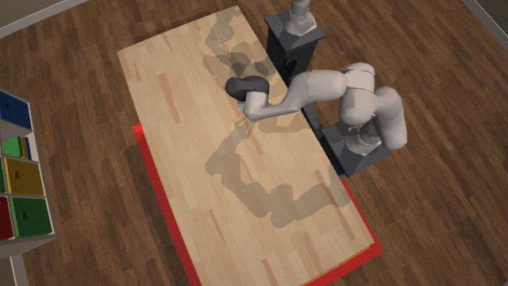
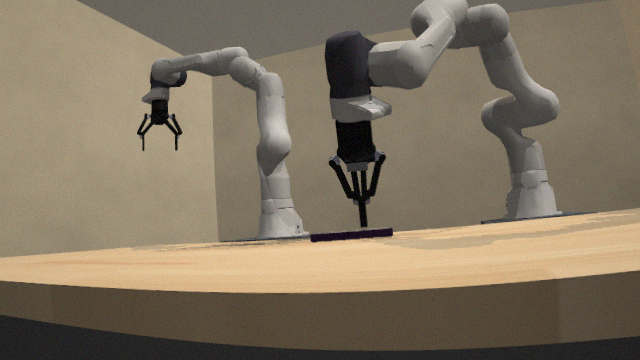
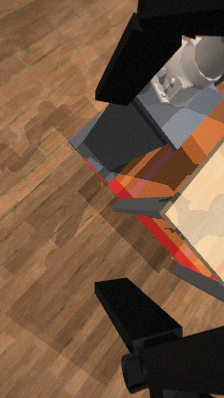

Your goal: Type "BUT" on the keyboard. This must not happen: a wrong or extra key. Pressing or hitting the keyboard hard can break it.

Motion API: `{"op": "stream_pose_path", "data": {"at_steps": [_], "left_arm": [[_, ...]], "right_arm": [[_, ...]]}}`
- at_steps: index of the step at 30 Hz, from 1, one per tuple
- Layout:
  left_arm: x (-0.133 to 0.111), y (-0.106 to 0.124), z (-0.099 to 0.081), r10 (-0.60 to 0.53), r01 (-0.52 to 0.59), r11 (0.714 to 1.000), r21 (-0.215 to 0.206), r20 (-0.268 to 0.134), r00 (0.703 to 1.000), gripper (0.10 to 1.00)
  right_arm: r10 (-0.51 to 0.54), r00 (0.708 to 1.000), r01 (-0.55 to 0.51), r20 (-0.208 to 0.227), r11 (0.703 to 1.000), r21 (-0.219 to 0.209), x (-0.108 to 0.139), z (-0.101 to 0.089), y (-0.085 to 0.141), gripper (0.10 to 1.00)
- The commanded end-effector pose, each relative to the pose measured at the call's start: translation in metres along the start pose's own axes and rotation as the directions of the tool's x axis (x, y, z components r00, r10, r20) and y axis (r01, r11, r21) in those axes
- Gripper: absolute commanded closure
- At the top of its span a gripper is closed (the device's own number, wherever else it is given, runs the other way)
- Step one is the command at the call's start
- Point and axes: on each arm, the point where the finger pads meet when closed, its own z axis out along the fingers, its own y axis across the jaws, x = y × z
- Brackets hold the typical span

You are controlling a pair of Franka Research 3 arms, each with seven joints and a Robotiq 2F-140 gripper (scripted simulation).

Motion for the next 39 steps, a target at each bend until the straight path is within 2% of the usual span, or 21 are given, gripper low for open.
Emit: {"op": "stream_pose_path", "data": {"at_steps": [1,39], "left_arm": [[0.0016,0.0020,0.0017,0.018,-0.018,1.000,-0.007,-0.004,1.000,0.999],[0.0049,0.0021,0.0087,0.018,-0.018,1.000,-0.007,-0.004,1.000,0.999]], "right_arm": [[-0.004,1.000,0.004,0.002,1.000,0.001,0.0005,-0.0002,0.0008,0.098],[-0.004,1.000,0.004,0.002,1.000,0.001,0.0005,-0.0002,0.0008,0.098]]}}
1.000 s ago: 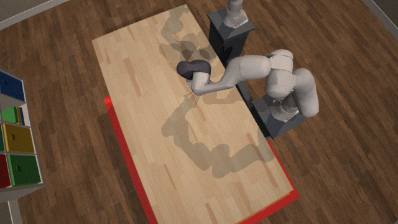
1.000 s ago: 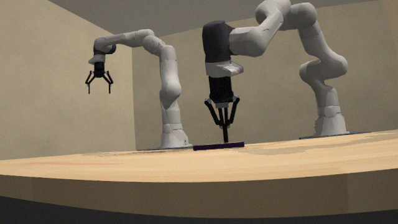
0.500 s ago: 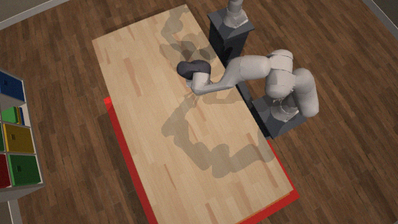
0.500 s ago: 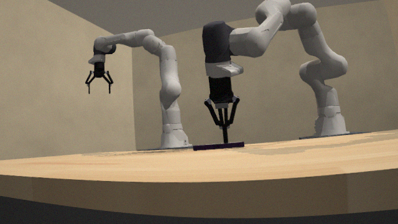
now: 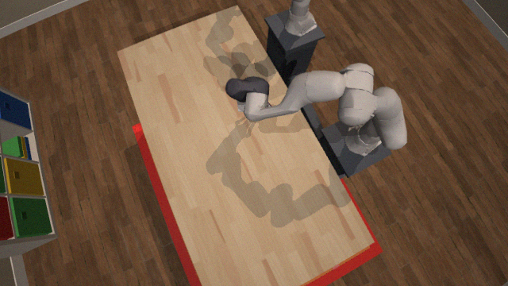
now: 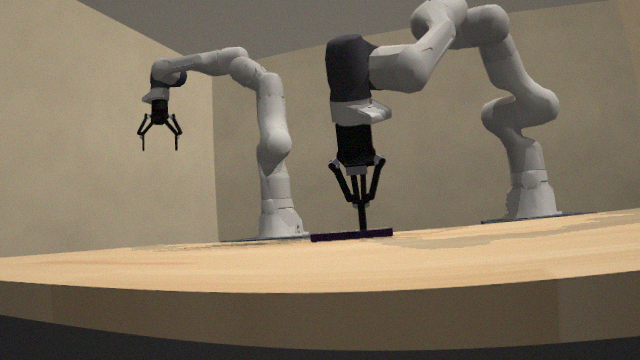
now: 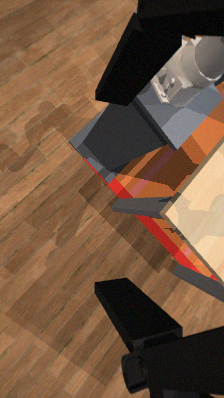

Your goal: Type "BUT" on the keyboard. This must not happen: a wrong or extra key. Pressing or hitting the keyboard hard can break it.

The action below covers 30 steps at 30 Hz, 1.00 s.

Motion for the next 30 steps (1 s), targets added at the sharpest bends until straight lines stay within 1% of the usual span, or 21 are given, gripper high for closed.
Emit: {"op": "stream_pose_path", "data": {"at_steps": [1,18,25,30], "left_arm": [[0.001,0.000,0.002,0.006,-0.006,1.000,0.000,-0.002,1.000,0.999],[0.002,0.000,0.003,0.006,-0.006,1.000,0.000,-0.002,1.000,0.999],[-0.003,0.000,-0.007,0.006,-0.006,1.000,0.000,-0.002,1.000,0.999],[-0.004,0.000,-0.008,0.006,-0.006,1.000,0.000,-0.002,1.000,0.999]], "right_arm": [[-0.004,1.000,0.004,0.002,1.000,0.001,0.000,0.000,0.001,0.098],[-0.004,1.000,0.004,0.002,1.000,0.001,0.000,0.000,0.001,0.098],[-0.004,1.000,0.004,0.002,1.000,0.001,0.000,0.000,0.001,0.098],[-0.004,1.000,0.004,0.002,1.000,0.001,0.000,0.000,0.001,0.098]]}}
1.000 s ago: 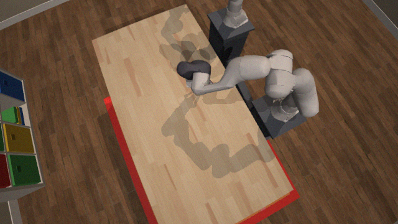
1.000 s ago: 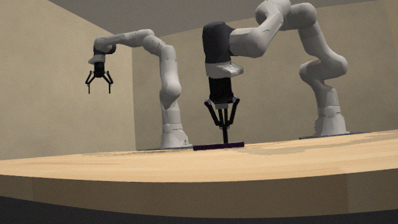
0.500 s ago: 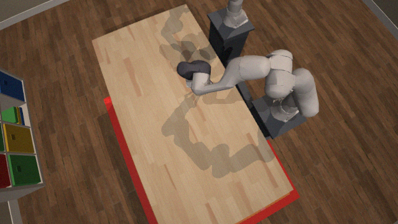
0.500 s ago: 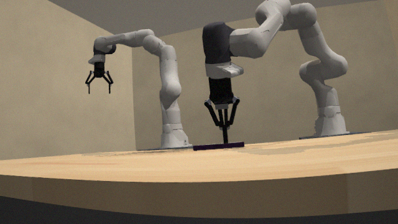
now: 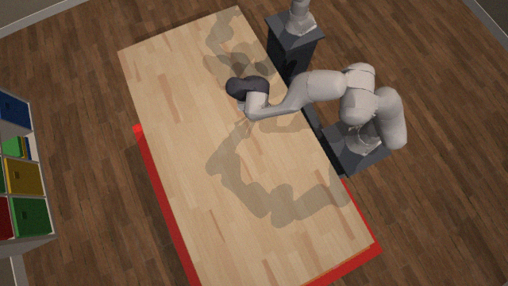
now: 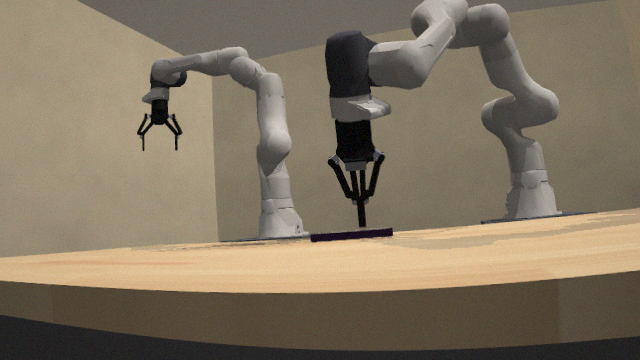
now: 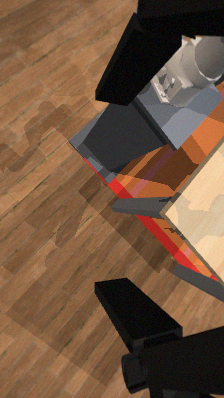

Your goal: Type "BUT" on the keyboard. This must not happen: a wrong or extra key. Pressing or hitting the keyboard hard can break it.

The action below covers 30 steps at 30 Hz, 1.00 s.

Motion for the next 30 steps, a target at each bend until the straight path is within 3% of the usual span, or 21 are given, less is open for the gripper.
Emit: {"op": "stream_pose_path", "data": {"at_steps": [1,30], "left_arm": [[-0.002,-0.001,0.000,0.002,-0.002,1.000,0.004,0.006,1.000,0.999],[-0.017,0.020,0.008,0.002,-0.002,1.000,0.004,0.006,1.000,0.999]], "right_arm": [[-0.004,1.000,0.004,0.002,1.000,0.001,0.000,0.000,0.001,0.098],[-0.004,1.000,0.004,0.002,1.000,0.001,0.000,0.000,0.001,0.098]]}}
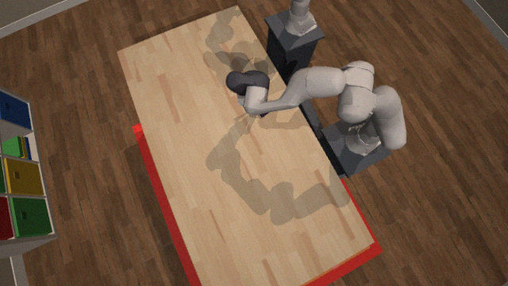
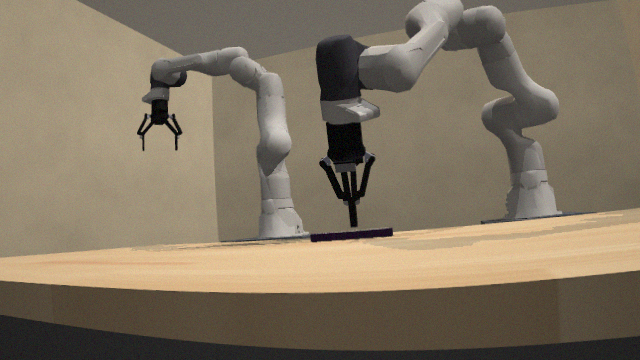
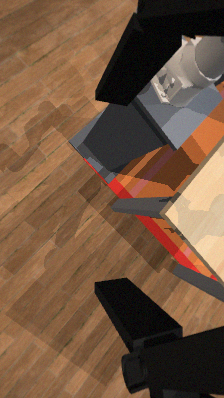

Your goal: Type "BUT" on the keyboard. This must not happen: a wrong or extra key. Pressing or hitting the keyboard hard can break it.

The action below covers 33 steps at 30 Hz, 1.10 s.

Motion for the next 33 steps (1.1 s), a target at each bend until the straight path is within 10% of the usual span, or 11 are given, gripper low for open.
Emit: {"op": "stream_pose_path", "data": {"at_steps": [1,33], "left_arm": [[0.0007,0.0000,0.0018,-0.013,0.013,1.000,0.000,0.003,1.000,0.999],[0.0043,-0.0001,0.0095,-0.013,0.013,1.000,0.000,0.003,1.000,0.999]], "right_arm": [[-0.004,1.000,0.004,0.002,1.000,0.001,0.0005,-0.0002,0.0008,0.098],[-0.004,1.000,0.004,0.002,1.000,0.001,0.0005,-0.0002,0.0008,0.098]]}}
